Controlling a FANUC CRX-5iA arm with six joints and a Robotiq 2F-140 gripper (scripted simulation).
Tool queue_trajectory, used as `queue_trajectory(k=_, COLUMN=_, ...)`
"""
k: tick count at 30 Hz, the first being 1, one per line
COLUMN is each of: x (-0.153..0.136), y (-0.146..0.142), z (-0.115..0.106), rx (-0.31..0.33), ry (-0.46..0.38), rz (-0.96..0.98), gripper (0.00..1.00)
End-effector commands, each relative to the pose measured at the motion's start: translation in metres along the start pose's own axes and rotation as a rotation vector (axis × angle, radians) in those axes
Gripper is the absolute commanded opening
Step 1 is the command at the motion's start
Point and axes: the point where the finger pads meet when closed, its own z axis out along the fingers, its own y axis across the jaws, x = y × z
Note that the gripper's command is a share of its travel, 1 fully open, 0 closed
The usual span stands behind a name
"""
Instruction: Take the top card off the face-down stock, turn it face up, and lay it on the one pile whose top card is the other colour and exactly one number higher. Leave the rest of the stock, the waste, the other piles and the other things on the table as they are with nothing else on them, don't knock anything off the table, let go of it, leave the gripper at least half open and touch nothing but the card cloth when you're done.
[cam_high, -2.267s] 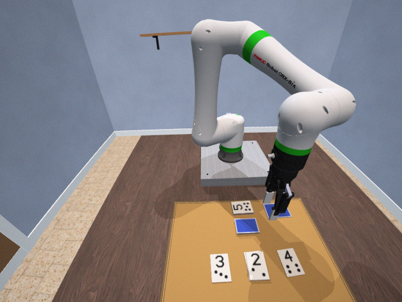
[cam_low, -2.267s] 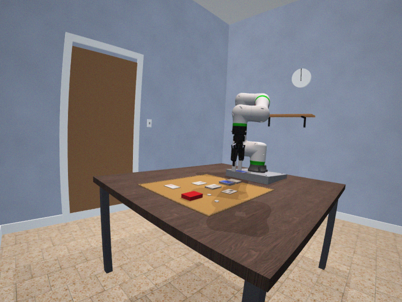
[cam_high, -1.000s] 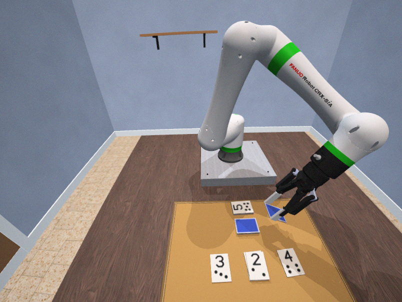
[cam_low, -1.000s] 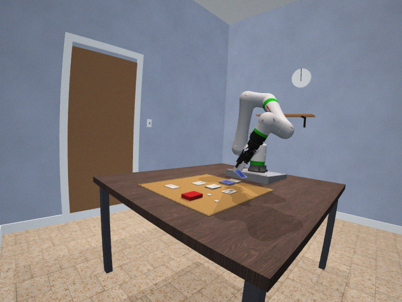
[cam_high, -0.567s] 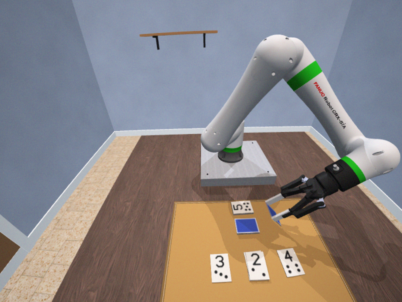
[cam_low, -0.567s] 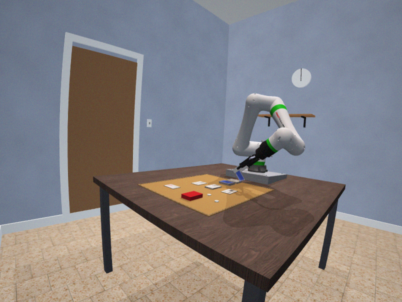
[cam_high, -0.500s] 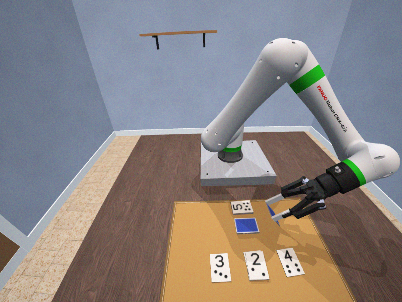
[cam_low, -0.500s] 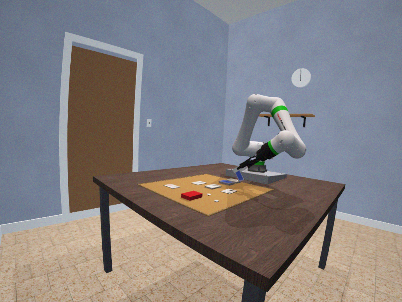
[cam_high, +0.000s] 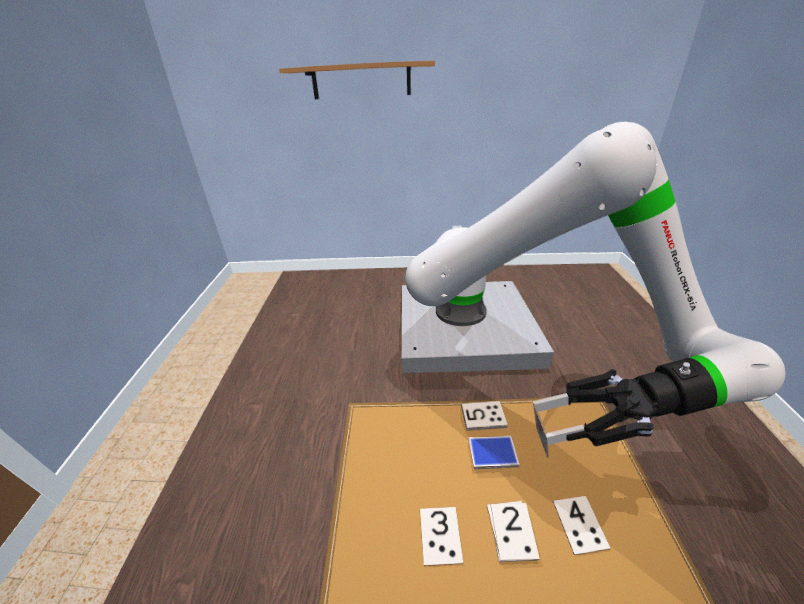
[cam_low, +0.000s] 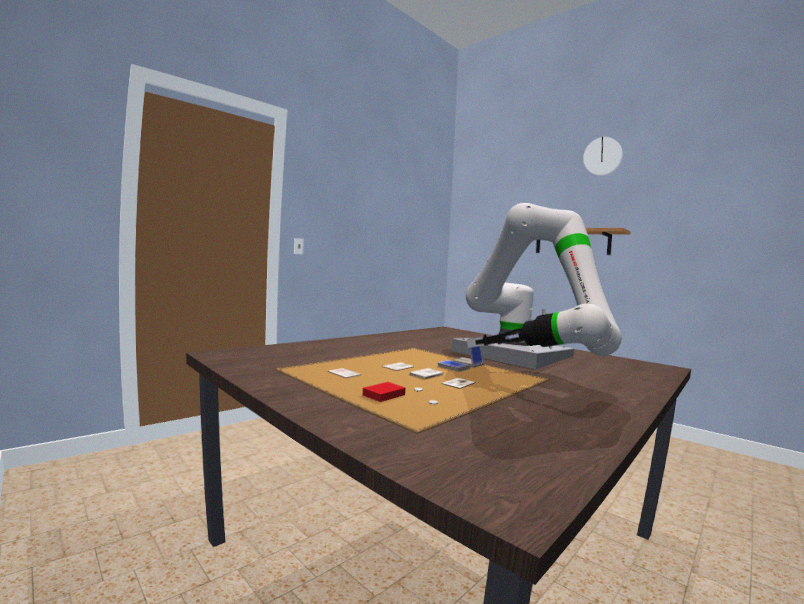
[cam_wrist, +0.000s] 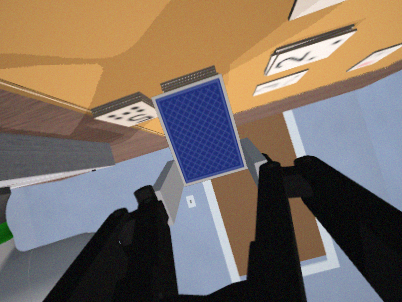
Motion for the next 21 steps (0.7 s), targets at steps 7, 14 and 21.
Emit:
queue_trajectory(k=7, x=0.003, y=0.0001, z=0.0002, rx=0.0, ry=-0.105, rz=0.001, gripper=0.4)
queue_trajectory(k=14, x=0.0058, y=0.0001, z=0.0006, rx=0.0, ry=-0.191, rz=0.001, gripper=0.4)
queue_trajectory(k=21, x=0.0072, y=0.0001, z=0.0008, rx=0.0, ry=-0.232, rz=0.001, gripper=0.4)
